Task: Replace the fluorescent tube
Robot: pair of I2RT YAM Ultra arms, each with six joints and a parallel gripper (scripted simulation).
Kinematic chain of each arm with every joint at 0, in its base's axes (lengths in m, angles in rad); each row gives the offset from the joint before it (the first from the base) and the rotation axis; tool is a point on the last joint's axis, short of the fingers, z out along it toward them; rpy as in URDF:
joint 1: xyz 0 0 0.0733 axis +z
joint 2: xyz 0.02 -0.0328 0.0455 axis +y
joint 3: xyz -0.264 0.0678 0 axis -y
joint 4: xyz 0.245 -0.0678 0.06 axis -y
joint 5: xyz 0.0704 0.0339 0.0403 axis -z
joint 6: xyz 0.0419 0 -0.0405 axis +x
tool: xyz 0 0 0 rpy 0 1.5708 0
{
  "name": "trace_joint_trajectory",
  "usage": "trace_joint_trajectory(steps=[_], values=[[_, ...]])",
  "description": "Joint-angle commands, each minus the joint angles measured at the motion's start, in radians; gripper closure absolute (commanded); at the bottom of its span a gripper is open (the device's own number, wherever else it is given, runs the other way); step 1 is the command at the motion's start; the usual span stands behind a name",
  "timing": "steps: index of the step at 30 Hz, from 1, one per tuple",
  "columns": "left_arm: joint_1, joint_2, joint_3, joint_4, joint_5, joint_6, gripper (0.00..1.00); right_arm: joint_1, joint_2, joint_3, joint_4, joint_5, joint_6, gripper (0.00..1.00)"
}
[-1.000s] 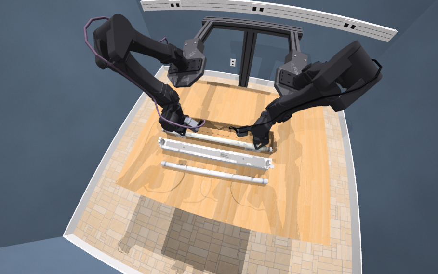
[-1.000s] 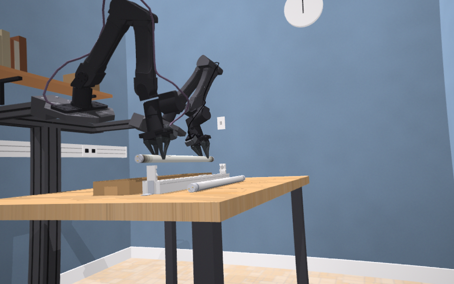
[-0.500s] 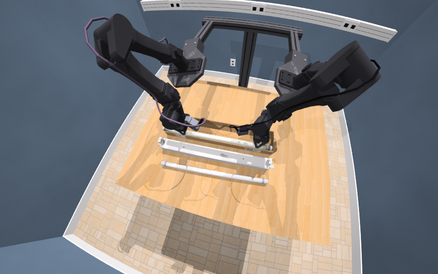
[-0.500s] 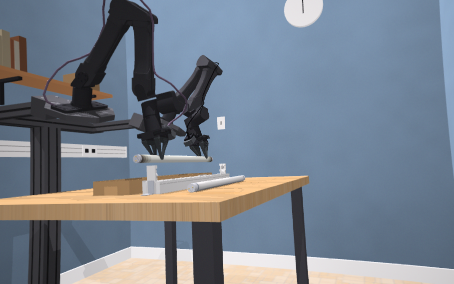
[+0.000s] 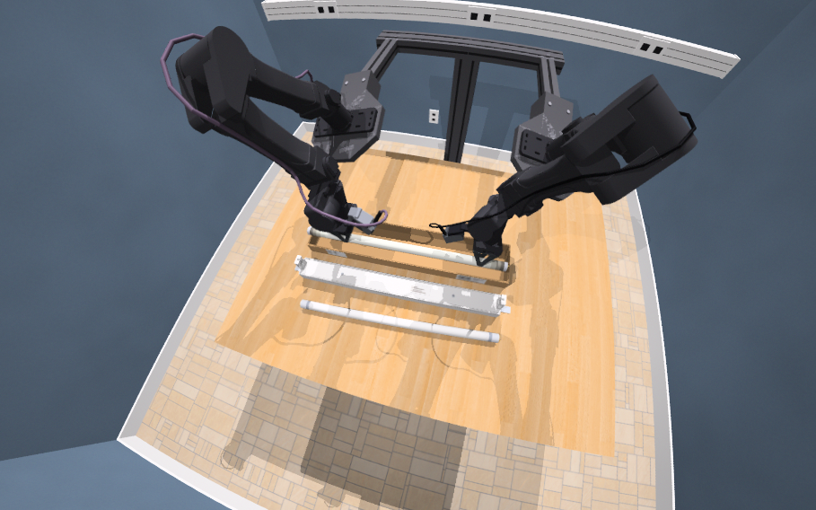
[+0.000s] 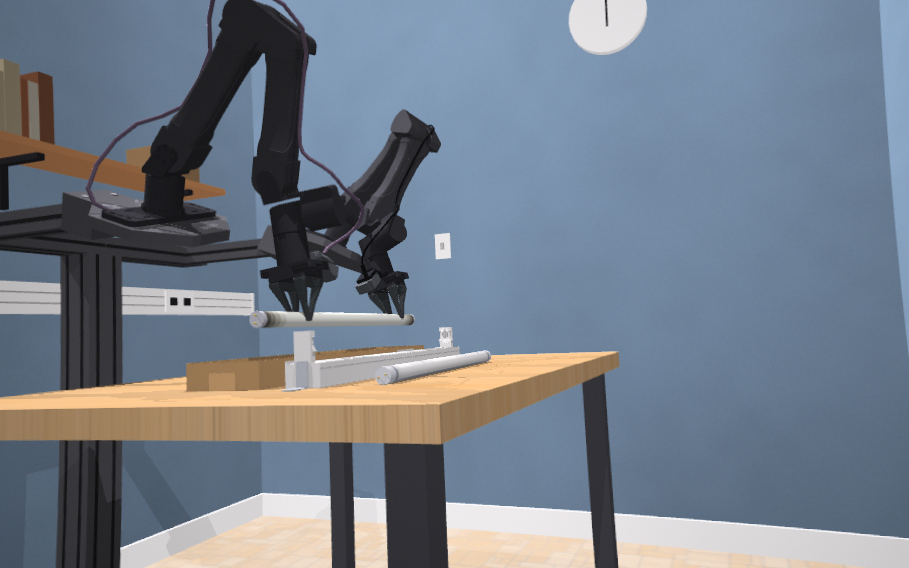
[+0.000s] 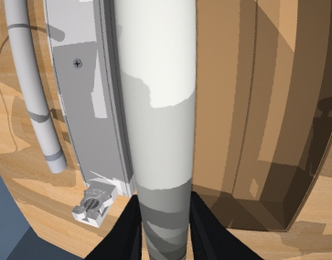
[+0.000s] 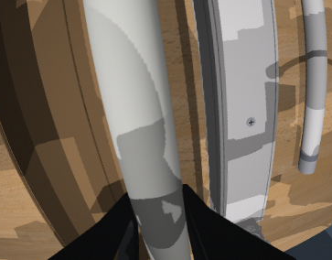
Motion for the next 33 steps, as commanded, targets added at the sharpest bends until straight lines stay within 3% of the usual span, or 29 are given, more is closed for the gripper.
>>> trace_joint_trajectory(steps=[1,6,33], values=[[-0.019,-0.007,0.027,-0.016,-0.002,0.014,0.89,0.017,-0.04,0.028,0.023,-0.006,-0.011,0.89],[-0.011,0.013,-0.017,0.013,0.006,0.012,0.89,0.016,0.018,-0.007,0.03,-0.009,0.0,0.89],[-0.09,0.069,-0.096,0.108,-0.04,-0.083,0.89,0.044,0.044,-0.132,0.161,0.005,0.033,0.89]])
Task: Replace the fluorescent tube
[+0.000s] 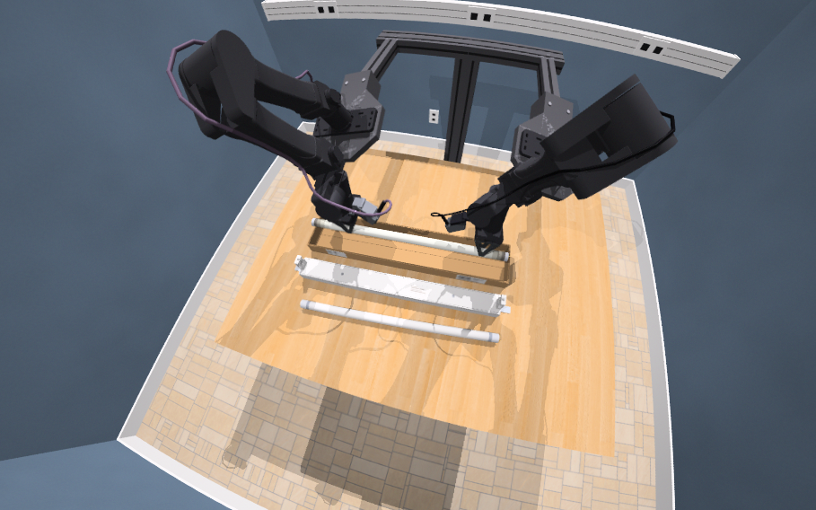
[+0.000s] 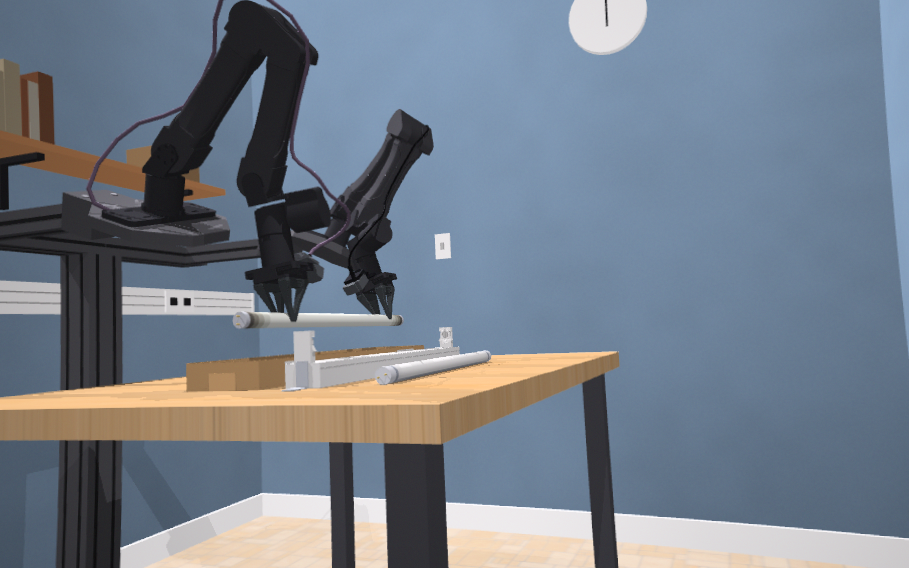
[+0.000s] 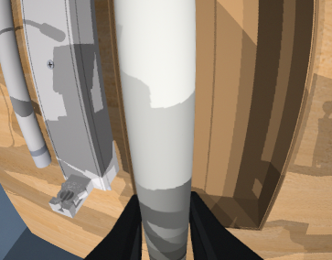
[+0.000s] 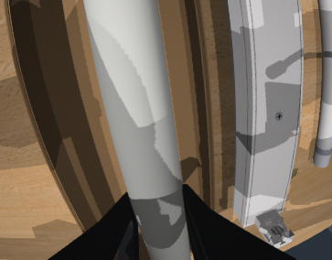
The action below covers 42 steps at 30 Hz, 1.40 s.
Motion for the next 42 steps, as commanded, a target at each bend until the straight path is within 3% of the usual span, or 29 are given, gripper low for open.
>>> trace_joint_trajectory(steps=[1,13,42], values=[[-0.01,0.003,0.005,0.006,-0.003,0.004,0.89,0.016,0.002,0.003,0.036,0.008,-0.01,0.89],[0.004,-0.024,0.002,0.014,0.005,0.004,0.89,0.016,0.011,0.006,0.037,-0.008,-0.009,0.89],[-0.066,0.056,-0.033,0.063,-0.017,-0.066,0.89,0.036,0.044,-0.078,0.124,0.005,0.024,0.89]])
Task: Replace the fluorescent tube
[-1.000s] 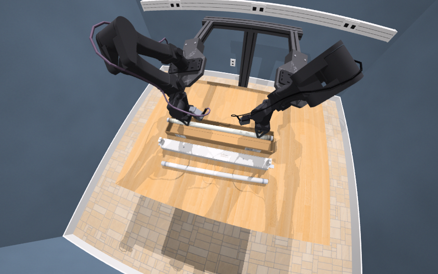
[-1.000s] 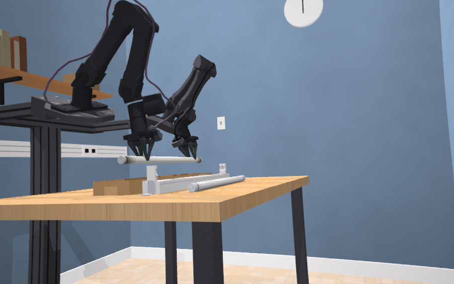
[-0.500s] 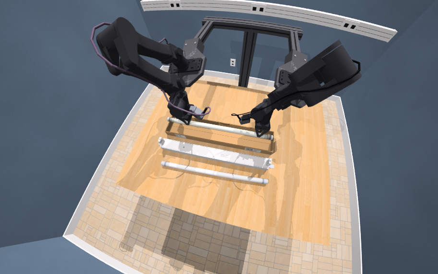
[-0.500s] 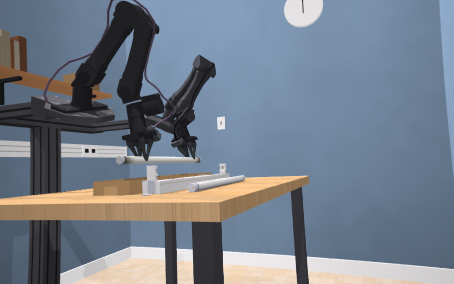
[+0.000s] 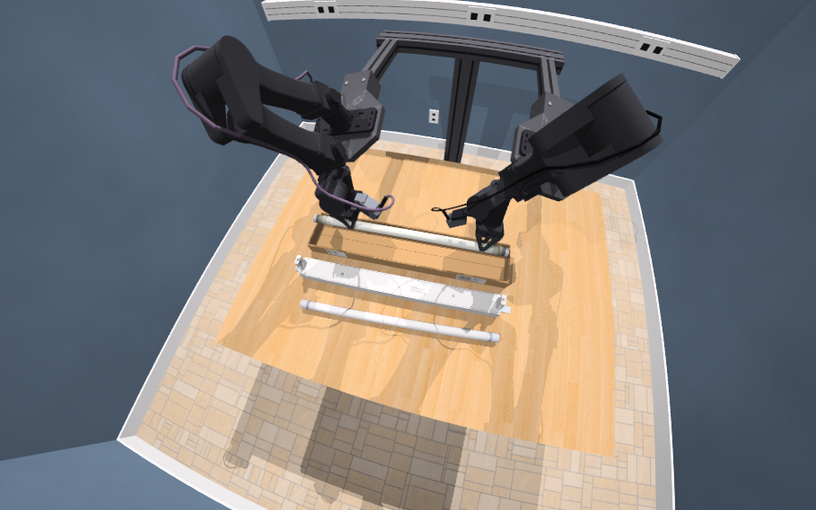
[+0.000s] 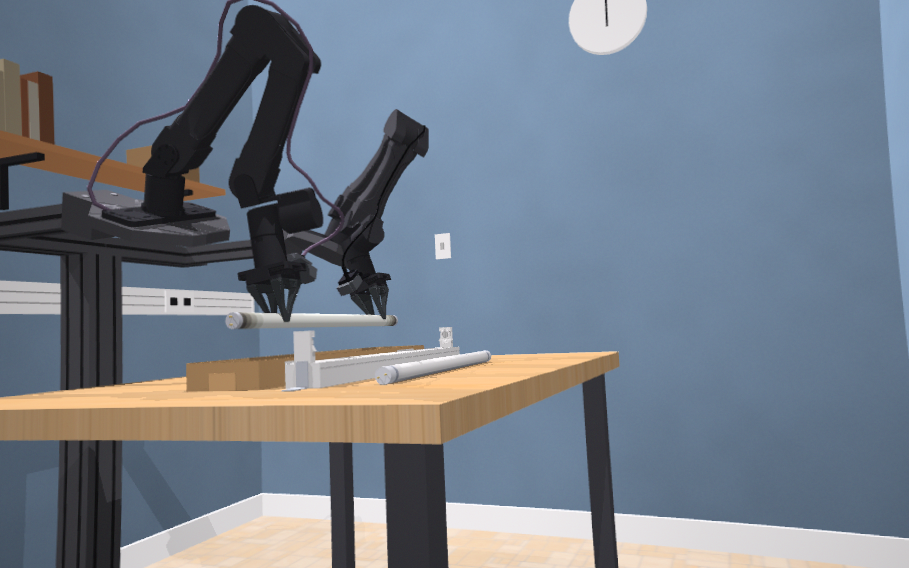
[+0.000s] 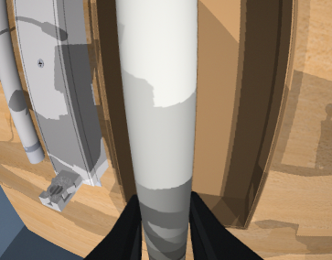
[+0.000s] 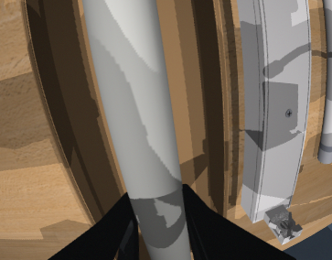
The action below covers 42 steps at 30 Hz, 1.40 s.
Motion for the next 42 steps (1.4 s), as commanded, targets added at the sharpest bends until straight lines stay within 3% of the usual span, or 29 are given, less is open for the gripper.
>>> trace_joint_trajectory(steps=[1,2,23,42], values=[[-0.02,0.013,0.001,0.008,0.007,-0.01,0.89,0.016,0.003,-0.011,0.024,-0.009,0.007,0.89],[-0.013,-0.024,0.005,0.014,0.007,0.026,0.89,0.017,0.009,0.02,0.024,-0.008,0.01,0.89],[0.053,0.143,0.054,0.153,0.027,0.07,0.89,-0.043,0.16,0.056,0.154,-0.03,-0.049,0.89],[0.078,0.203,0.078,0.191,0.032,0.089,0.89,-0.064,0.225,0.081,0.189,-0.035,-0.062,0.89]])
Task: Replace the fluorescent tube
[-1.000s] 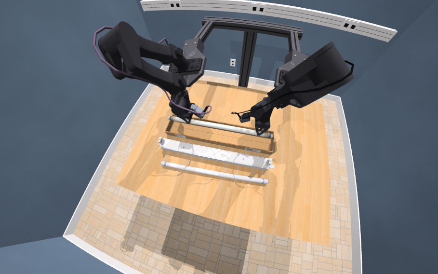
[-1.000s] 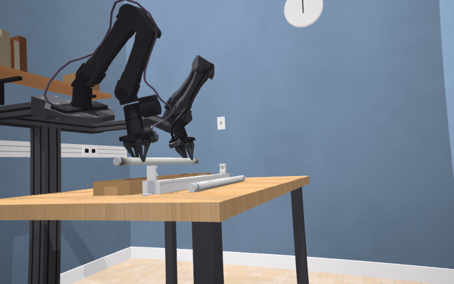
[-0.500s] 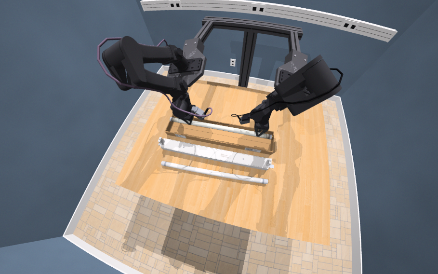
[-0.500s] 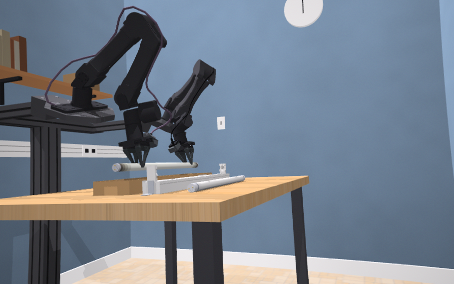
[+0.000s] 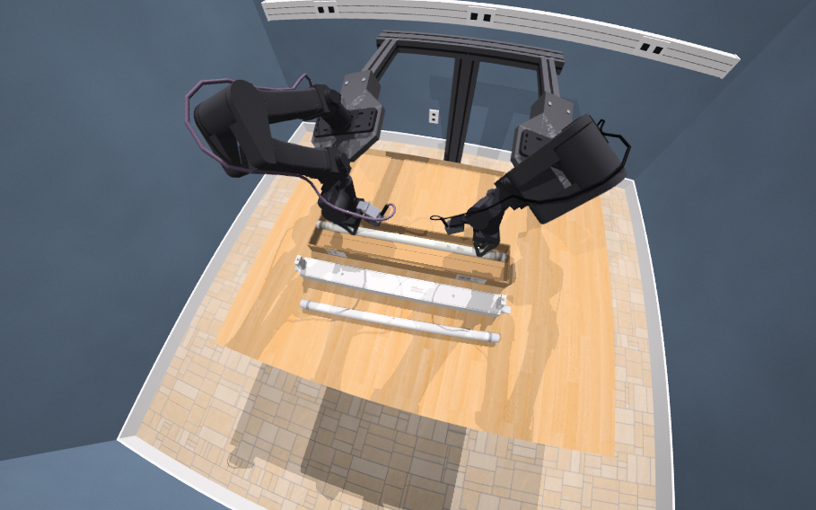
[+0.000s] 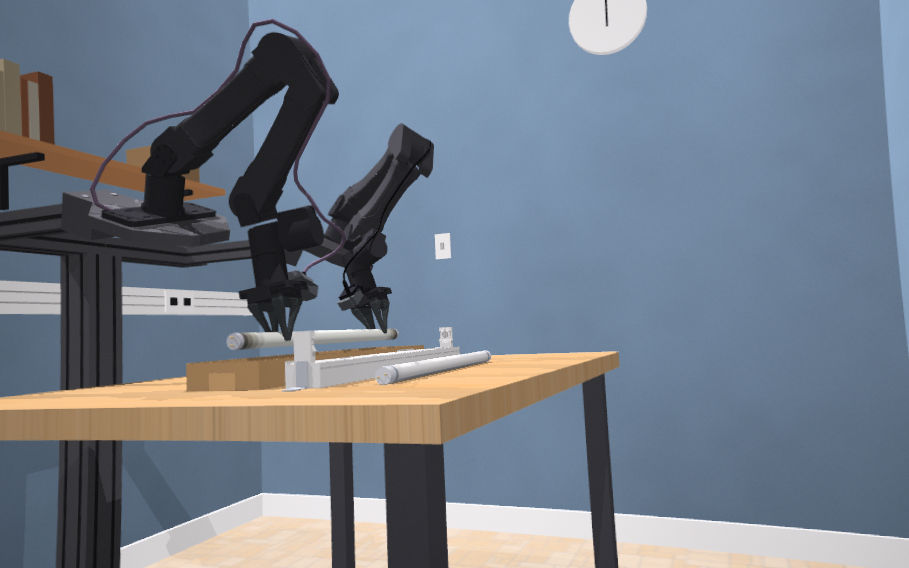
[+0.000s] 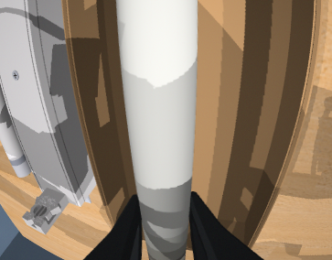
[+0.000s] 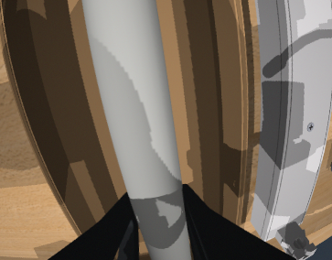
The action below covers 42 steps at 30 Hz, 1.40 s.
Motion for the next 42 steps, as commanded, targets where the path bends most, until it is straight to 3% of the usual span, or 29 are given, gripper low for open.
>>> trace_joint_trajectory(steps=[1,42], values=[[0.008,0.014,0.016,0.02,0.006,0.013,0.89,-0.006,0.014,0.016,0.023,-0.011,-0.006,0.89],[0.084,0.209,0.11,0.159,0.04,0.099,0.89,-0.064,0.225,0.11,0.153,-0.037,-0.064,0.89]])
